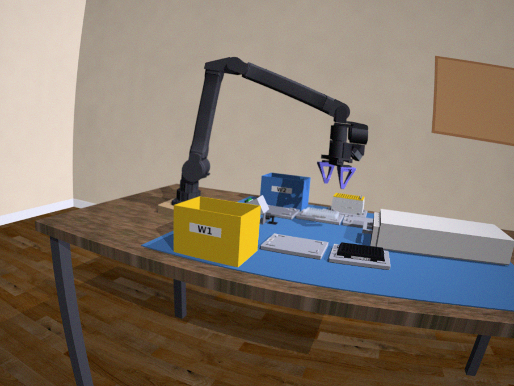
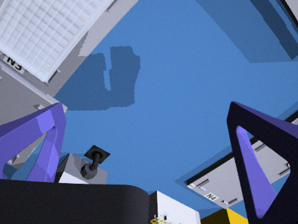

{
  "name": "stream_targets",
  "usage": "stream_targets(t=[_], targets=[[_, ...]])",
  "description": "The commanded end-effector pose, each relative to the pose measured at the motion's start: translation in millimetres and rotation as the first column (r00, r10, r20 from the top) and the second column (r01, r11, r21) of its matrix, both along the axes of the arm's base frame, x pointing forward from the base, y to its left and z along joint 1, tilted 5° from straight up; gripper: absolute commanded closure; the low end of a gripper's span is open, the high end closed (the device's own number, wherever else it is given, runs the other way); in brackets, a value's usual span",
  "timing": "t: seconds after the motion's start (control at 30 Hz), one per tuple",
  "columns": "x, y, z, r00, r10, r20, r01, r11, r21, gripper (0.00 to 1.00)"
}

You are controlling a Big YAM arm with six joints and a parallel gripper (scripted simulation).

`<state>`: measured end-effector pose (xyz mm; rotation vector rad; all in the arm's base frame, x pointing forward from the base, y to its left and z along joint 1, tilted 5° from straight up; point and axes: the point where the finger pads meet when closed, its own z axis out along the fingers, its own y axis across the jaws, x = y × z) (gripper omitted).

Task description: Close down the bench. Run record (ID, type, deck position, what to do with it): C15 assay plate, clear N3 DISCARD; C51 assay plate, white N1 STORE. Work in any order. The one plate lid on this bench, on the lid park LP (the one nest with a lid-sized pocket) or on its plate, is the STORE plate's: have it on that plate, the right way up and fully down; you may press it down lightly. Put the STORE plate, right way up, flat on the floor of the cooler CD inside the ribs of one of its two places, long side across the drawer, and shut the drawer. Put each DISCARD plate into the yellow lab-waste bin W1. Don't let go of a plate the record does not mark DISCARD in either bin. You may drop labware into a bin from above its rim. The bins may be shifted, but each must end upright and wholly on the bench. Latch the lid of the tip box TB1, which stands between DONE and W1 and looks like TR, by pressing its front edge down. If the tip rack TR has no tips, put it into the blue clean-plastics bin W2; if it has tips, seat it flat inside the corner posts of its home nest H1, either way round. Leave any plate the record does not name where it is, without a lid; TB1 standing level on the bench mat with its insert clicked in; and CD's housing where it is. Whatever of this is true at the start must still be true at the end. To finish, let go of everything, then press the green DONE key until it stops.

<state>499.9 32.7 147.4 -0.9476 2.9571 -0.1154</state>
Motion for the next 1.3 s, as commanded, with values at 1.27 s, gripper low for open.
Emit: stream_targets(t=[1.27], targets=[[-22,102,11.4,0.714,-0.698,0.052,0.692,0.715,0.101,0.00]])
